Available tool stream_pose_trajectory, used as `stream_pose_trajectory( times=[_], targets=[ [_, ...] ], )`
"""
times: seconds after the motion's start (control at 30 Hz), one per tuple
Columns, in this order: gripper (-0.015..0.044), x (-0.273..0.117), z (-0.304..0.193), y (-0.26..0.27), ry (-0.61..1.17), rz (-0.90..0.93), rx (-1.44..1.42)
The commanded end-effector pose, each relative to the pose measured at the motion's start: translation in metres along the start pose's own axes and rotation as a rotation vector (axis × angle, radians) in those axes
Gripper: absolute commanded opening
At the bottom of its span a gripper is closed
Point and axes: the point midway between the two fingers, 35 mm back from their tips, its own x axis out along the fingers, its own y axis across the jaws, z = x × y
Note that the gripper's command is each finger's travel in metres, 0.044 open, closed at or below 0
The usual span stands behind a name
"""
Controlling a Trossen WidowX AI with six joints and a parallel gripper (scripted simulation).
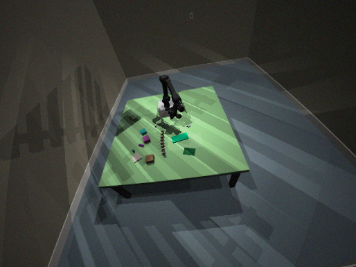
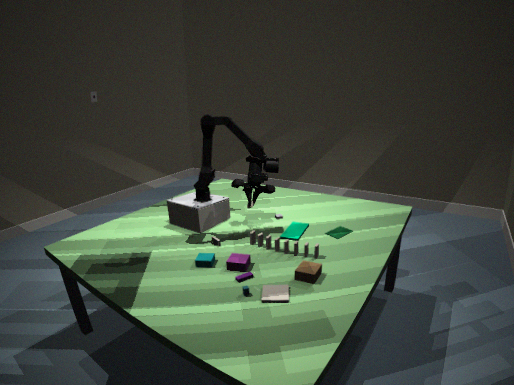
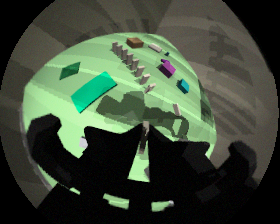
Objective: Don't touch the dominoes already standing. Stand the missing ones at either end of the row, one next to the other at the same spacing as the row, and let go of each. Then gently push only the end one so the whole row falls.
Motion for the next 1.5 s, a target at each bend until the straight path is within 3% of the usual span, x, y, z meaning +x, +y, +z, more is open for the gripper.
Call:
stream_pose_trajectory(
  times=[0.0,0.47,0.97,1.47],
  targets=[
    [0.0026,0.004,-0.002,0.0,-0.117,-0.029,0.021],
    [0.0026,0.002,-0.008,0.001,-0.525,-0.003,0.09],
    [0.0026,-0.024,-0.021,0.004,-0.939,0.216,0.163],
    [0.0026,-0.032,-0.023,0.003,-1.018,0.282,0.184]
  ],
)
